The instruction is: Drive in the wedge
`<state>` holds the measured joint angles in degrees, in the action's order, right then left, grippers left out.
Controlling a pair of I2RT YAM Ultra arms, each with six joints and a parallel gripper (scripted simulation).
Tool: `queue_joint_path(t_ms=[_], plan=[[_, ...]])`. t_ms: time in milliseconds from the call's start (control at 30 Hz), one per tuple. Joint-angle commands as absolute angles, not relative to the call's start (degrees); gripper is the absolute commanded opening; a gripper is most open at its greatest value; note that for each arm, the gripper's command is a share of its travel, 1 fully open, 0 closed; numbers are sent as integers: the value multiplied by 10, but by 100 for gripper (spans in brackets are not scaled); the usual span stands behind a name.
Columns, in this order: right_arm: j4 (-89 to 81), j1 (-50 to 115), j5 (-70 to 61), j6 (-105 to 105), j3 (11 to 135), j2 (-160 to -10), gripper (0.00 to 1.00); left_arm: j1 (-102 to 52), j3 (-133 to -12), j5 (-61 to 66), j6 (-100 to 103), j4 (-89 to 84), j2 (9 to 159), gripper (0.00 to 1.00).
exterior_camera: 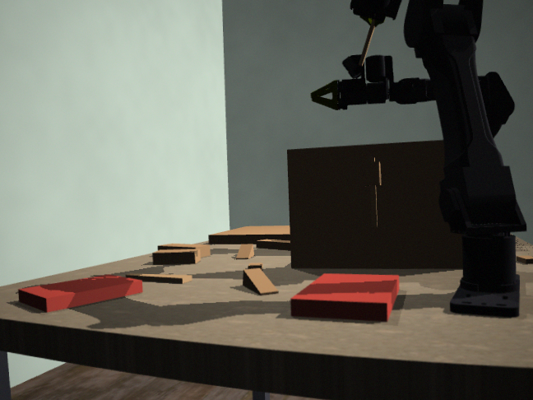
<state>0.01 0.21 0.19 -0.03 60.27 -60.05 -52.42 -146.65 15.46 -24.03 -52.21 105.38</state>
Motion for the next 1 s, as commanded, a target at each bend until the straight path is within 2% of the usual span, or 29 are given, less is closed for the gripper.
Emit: queue_joint_path(t_ms=[0, 133, 167, 433, 633, 700, 733, 800, 967], plan=[[-1, -4, 0, 3, 611, -586, 43, -538, -1529, 205, -130, -453, 1051, 2], [-1, -4, 0, 3, 611, -586, 43, -518, -1522, 244, -51, -405, 1064, 2], [-1, -4, 0, 3, 611, -586, 43, -515, -1547, 241, -78, -384, 1024, 2], [-1, -4, 0, 3, 611, -586, 43, -527, -1476, 220, -94, -244, 998, 2], [-1, -4, 0, 3, 611, -586, 43, -528, -1412, 212, -89, -204, 994, 2], [-1, -4, 0, 3, 611, -586, 43, -531, -1388, 209, -84, -175, 981, 2], [-1, -4, 0, 3, 611, -586, 43, -533, -1318, 207, -86, -175, 1001, 2], [-1, -4, 0, 3, 611, -586, 43, -524, -1310, 205, -82, -160, 998, 2], [-1, -4, 0, 3, 611, -586, 43, -525, -1189, 203, -80, -157, 998, 2]])
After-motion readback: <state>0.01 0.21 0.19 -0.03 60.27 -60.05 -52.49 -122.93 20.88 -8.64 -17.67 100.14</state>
